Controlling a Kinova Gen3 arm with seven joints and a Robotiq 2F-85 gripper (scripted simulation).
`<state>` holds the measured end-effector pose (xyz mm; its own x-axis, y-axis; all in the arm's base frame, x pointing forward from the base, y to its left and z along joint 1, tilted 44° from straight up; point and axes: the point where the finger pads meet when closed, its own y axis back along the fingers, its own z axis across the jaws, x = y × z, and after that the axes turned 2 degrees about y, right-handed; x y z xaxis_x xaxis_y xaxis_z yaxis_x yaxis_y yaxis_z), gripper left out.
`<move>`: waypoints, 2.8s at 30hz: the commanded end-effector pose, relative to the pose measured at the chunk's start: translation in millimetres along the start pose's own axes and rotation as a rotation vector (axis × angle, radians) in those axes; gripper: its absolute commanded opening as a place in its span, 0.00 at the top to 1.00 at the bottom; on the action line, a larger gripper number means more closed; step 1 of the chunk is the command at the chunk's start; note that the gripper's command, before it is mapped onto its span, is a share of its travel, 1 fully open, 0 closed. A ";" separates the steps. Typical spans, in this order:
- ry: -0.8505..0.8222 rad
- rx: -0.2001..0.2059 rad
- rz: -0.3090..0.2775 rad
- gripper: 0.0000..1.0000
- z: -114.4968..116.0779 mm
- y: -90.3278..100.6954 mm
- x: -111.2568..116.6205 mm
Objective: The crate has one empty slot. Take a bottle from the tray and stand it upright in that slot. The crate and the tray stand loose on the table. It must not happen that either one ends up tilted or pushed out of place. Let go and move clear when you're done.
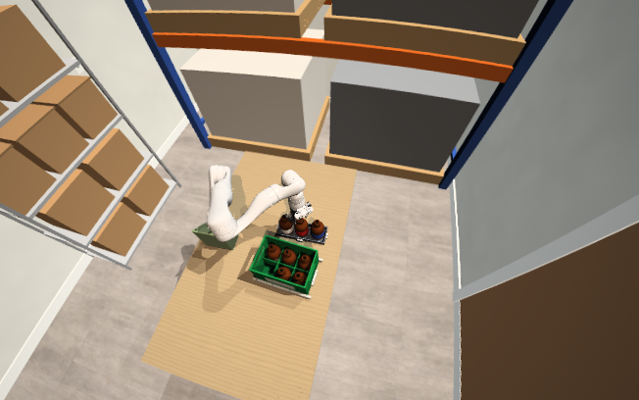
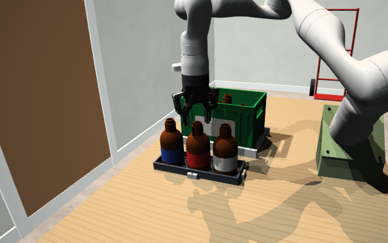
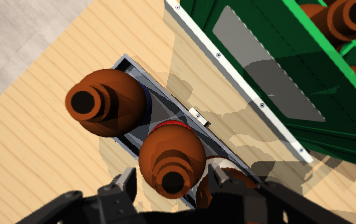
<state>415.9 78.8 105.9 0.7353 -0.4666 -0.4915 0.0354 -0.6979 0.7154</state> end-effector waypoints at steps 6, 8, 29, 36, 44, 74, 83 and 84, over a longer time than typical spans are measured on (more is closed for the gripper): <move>0.001 0.000 -0.002 0.36 0.0 -7.4 -0.7; 0.001 0.000 -0.002 0.36 0.0 -8.7 -0.7; 0.001 0.000 -0.002 0.36 0.0 -11.6 -0.8; 0.001 0.000 -0.002 0.36 0.0 -11.6 -0.8; 0.001 0.000 -0.002 0.36 0.0 -11.6 -0.8; 0.001 0.000 -0.002 1.00 0.0 -11.6 -0.8; 0.001 0.000 -0.002 1.00 0.0 -11.6 -0.8; 0.001 0.000 -0.002 1.00 0.0 -11.6 -0.8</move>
<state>414.7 87.3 97.9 0.7360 -0.4639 -0.4930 0.0377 -0.6991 0.7140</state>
